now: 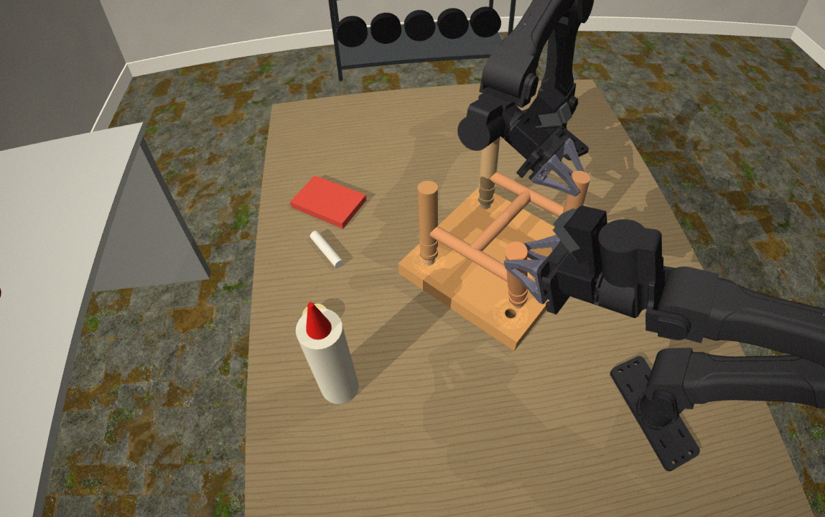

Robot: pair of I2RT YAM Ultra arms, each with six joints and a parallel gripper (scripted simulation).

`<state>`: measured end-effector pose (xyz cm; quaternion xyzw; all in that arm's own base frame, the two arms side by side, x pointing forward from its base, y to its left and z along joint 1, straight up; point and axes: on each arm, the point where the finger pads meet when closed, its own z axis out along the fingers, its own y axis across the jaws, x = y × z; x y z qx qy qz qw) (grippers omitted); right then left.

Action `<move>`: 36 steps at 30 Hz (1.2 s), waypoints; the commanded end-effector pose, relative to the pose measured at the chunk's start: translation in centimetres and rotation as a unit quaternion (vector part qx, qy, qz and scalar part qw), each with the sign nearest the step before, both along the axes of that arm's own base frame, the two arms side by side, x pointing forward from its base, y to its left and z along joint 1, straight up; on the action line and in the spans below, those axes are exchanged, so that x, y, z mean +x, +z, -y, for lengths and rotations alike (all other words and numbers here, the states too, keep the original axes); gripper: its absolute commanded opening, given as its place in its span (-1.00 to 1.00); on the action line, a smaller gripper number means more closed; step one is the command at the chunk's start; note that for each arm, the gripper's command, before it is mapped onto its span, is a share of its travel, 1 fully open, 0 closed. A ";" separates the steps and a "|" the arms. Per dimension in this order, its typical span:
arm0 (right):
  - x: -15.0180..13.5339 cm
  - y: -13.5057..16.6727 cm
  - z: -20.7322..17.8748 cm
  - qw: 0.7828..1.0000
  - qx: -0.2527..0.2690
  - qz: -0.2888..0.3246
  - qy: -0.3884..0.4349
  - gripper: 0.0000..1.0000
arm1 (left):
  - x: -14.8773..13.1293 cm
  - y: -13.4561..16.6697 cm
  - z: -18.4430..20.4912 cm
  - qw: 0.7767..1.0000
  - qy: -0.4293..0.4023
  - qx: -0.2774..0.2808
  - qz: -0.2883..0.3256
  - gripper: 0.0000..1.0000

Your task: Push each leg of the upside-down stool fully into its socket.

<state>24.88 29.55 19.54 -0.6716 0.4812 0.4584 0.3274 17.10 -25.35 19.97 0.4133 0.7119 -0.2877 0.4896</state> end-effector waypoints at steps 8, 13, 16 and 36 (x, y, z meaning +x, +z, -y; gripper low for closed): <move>2.8 1.1 -0.2 0.998 0.023 0.055 -0.015 -0.45 | -2.5 -0.1 1.1 0.998 -0.064 -0.005 -0.006 -0.45; 3.2 1.1 -0.2 0.998 0.024 0.062 -0.017 -0.45 | -2.9 -0.1 1.3 0.997 -0.074 -0.006 -0.008 -0.45; 3.4 1.1 -0.2 0.997 0.024 0.068 -0.019 -0.45 | -3.2 -0.1 1.4 0.997 -0.082 -0.007 -0.010 -0.45; 5.0 1.3 -0.2 0.994 0.025 0.101 -0.031 -0.45 | -5.3 -0.3 2.1 0.992 -0.123 -0.013 -0.029 -0.45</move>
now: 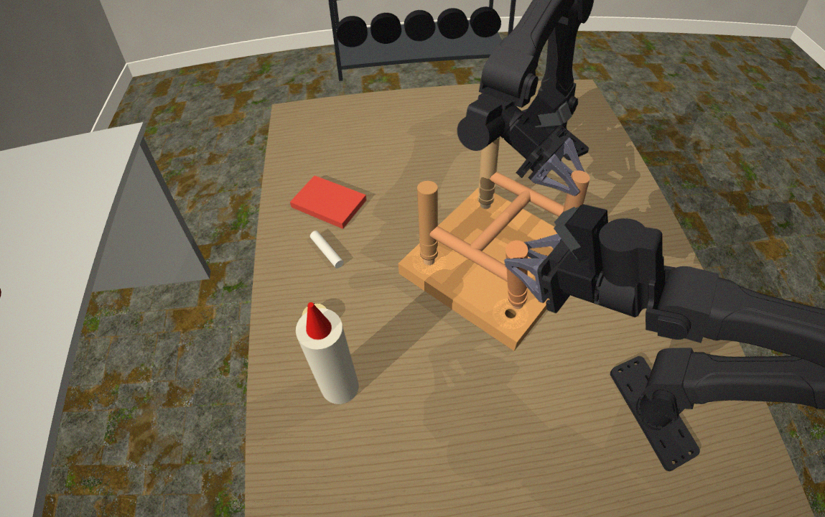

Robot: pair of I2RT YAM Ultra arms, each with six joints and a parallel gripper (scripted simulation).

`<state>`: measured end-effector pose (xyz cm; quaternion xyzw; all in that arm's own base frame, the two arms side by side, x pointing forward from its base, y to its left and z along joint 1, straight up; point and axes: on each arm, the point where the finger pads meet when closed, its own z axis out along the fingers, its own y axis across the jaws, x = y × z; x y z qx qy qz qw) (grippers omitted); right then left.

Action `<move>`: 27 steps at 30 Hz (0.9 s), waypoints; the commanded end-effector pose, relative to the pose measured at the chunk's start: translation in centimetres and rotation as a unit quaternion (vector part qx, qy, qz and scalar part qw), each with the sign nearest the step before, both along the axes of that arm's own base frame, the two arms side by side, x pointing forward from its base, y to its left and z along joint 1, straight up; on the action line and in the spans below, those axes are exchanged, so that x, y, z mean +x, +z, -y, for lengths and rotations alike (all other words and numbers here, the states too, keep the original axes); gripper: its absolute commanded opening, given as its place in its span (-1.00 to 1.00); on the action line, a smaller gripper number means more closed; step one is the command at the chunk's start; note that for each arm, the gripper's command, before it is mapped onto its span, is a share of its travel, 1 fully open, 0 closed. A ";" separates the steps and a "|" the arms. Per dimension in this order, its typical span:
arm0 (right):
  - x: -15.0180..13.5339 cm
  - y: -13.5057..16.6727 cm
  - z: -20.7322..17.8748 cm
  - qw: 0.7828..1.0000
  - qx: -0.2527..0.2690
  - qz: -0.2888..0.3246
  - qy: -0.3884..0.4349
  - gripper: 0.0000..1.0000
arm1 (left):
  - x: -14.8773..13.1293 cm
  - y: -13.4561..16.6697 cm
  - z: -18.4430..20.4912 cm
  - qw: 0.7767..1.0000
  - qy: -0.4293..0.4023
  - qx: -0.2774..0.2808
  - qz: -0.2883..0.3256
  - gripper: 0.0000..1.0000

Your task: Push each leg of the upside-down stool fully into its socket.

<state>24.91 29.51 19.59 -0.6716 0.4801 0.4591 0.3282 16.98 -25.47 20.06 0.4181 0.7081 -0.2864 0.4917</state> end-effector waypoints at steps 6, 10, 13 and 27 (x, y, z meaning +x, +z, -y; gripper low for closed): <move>5.3 1.3 -0.3 0.993 0.024 0.110 -0.035 -0.45 | -5.9 -0.4 2.2 0.990 -0.136 -0.016 -0.037 -0.45; 5.6 1.3 -0.3 0.992 0.025 0.116 -0.037 -0.45 | -6.3 -0.5 2.3 0.990 -0.138 -0.016 -0.039 -0.45; 5.9 1.3 -0.3 0.991 0.025 0.122 -0.040 -0.45 | -6.8 -0.6 2.5 0.989 -0.141 -0.017 -0.041 -0.45; 0.6 1.2 -0.1 1.000 0.019 0.009 -0.004 -0.45 | -0.9 0.6 0.7 0.999 0.007 0.008 0.039 0.38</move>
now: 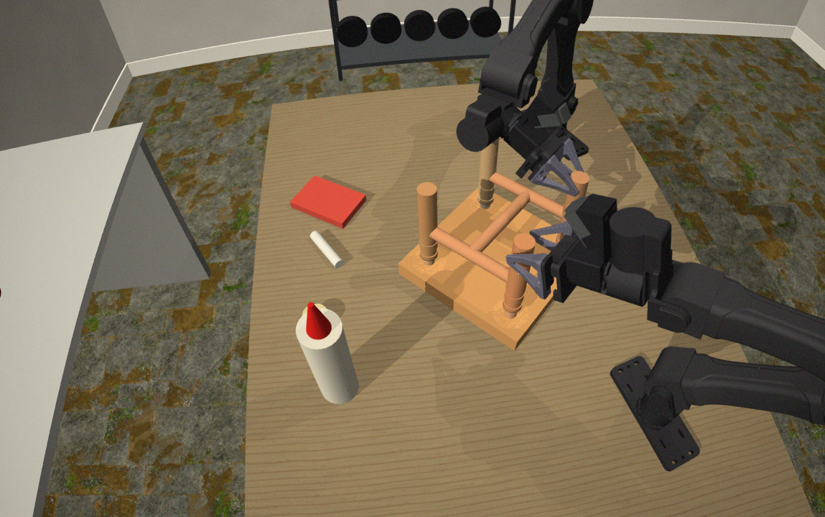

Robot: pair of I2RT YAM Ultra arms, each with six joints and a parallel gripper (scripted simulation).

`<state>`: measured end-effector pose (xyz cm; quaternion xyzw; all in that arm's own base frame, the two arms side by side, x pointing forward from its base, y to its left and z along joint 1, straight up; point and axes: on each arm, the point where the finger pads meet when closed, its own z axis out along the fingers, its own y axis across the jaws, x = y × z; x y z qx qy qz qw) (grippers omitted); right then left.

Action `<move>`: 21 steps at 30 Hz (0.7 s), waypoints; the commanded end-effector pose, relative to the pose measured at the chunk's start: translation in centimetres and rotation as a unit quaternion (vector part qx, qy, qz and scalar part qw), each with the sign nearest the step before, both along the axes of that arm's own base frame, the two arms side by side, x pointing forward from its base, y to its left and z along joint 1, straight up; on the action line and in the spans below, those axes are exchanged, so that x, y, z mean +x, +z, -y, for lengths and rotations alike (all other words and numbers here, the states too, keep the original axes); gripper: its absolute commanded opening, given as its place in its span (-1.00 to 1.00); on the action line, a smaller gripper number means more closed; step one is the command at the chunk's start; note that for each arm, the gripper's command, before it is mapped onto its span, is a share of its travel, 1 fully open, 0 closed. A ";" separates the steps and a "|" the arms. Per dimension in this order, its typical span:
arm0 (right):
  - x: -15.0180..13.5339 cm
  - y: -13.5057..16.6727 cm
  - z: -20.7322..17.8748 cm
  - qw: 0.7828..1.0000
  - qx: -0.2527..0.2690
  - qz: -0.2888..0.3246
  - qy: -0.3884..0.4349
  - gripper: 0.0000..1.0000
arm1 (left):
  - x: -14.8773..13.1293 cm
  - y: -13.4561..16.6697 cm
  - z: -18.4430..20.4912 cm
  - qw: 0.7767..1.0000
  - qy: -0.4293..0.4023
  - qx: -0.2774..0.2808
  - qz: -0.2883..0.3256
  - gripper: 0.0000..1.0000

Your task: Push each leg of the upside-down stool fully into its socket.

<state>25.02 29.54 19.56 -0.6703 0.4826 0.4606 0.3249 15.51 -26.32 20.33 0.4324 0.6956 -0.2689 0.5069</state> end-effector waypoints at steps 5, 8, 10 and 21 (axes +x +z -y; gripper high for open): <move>0.5 1.2 -0.1 1.000 0.021 0.013 -0.003 -0.45 | 0.1 0.7 -0.3 1.000 0.004 -0.007 0.013 0.38; 0.5 1.2 -0.1 1.000 0.021 0.013 -0.003 -0.45 | 0.1 0.7 -0.3 1.000 0.003 -0.007 0.013 0.38; 0.5 1.2 -0.1 1.000 0.021 0.013 -0.003 -0.45 | 0.1 0.7 -0.3 1.000 0.003 -0.007 0.012 0.38; 0.5 1.2 -0.1 1.000 0.021 0.013 -0.003 -0.45 | 0.2 2.2 -0.1 1.000 0.003 -0.005 0.011 0.38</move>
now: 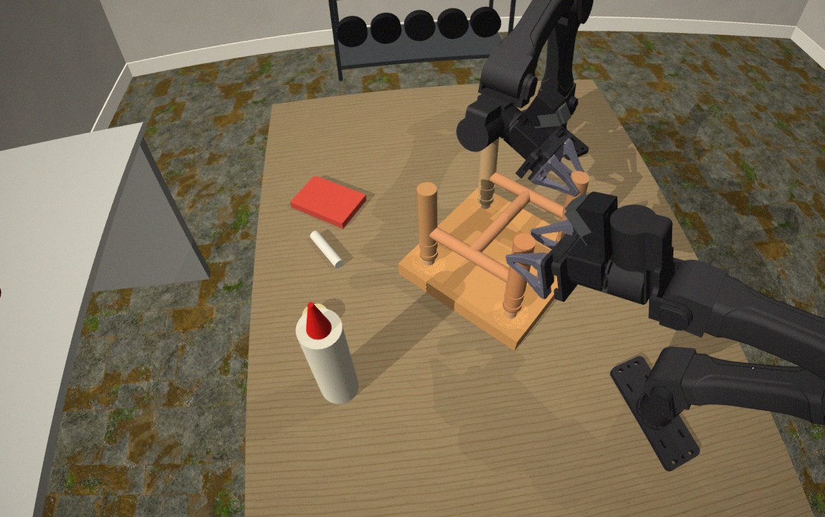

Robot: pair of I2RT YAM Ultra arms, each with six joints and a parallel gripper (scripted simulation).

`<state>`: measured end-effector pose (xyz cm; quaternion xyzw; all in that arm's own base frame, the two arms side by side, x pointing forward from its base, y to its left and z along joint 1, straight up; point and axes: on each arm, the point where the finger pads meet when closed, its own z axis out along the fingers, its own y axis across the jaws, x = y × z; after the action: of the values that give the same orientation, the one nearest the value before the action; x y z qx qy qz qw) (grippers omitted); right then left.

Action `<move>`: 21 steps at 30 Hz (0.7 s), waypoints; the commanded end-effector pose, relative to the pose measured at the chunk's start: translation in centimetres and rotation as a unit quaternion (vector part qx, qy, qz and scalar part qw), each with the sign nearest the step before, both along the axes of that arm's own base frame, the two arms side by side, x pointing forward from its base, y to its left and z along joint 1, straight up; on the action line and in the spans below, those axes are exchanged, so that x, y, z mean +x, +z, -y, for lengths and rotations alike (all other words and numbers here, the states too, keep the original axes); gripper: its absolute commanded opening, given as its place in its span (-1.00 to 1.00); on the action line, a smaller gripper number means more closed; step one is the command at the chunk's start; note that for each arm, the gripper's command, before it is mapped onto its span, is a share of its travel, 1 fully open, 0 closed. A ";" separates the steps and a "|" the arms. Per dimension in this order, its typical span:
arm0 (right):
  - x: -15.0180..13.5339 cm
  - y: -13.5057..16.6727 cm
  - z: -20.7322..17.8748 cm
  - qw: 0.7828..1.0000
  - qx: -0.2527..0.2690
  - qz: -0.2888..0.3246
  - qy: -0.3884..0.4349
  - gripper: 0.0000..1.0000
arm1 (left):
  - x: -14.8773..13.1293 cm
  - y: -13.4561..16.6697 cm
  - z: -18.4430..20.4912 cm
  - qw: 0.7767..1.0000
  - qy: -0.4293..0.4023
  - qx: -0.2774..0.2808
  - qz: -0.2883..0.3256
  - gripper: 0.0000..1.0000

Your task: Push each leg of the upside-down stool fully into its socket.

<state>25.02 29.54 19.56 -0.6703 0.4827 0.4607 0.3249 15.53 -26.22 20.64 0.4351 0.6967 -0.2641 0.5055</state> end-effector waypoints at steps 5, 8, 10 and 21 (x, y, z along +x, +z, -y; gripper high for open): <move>0.5 1.2 -0.1 1.000 0.021 0.013 -0.003 -0.45 | 0.2 2.3 0.2 1.000 0.003 -0.019 0.015 0.38; 0.5 1.2 -0.1 1.000 0.021 0.013 -0.003 -0.45 | 0.2 3.6 0.1 1.000 0.003 -0.021 0.016 0.38; 0.5 1.2 -0.1 1.000 0.021 0.013 -0.003 -0.45 | 0.2 3.6 0.1 1.000 0.003 -0.021 0.016 0.38; 0.5 1.2 -0.1 1.000 0.021 0.013 -0.003 -0.45 | 0.1 4.8 -0.1 1.000 0.003 -0.015 0.012 0.38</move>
<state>25.02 29.54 19.56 -0.6703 0.4827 0.4607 0.3249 15.66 -26.43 26.30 0.4279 0.6852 -0.2729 0.5224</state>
